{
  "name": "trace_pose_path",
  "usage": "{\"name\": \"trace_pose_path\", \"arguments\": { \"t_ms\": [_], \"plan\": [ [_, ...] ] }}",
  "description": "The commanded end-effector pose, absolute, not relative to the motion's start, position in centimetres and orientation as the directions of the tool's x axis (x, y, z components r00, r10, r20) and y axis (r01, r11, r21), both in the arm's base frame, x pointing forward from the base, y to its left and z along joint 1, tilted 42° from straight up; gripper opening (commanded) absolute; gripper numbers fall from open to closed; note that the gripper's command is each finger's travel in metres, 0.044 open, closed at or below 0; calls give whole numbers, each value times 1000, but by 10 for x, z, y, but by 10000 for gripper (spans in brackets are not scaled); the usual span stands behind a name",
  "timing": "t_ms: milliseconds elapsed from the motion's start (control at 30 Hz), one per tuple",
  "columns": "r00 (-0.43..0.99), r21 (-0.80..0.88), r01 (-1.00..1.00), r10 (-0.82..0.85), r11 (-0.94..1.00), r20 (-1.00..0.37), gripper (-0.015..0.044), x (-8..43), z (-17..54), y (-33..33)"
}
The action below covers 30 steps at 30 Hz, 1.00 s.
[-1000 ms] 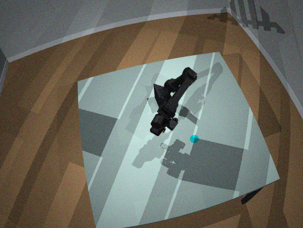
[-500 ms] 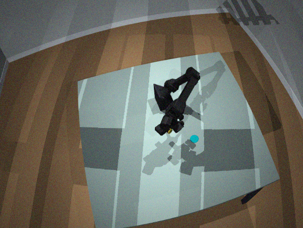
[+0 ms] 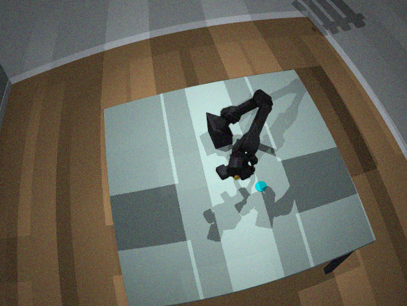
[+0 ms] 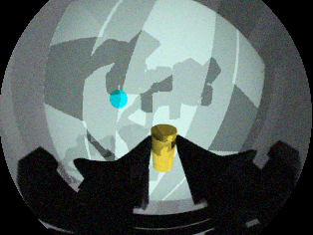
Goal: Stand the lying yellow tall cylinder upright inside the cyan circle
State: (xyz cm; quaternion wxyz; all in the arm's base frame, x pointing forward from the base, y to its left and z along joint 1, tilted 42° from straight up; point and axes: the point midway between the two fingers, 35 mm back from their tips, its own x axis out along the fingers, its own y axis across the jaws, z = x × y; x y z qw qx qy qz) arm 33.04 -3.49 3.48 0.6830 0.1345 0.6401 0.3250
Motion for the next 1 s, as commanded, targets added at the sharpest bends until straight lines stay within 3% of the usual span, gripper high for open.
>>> {"name": "trace_pose_path", "arguments": {
  "t_ms": [0,967],
  "plan": [
    [-28,611,-218,621,761,-784,105,334,43,-26],
    [-36,627,222,649,747,-760,105,344,96,40]
  ]
}}
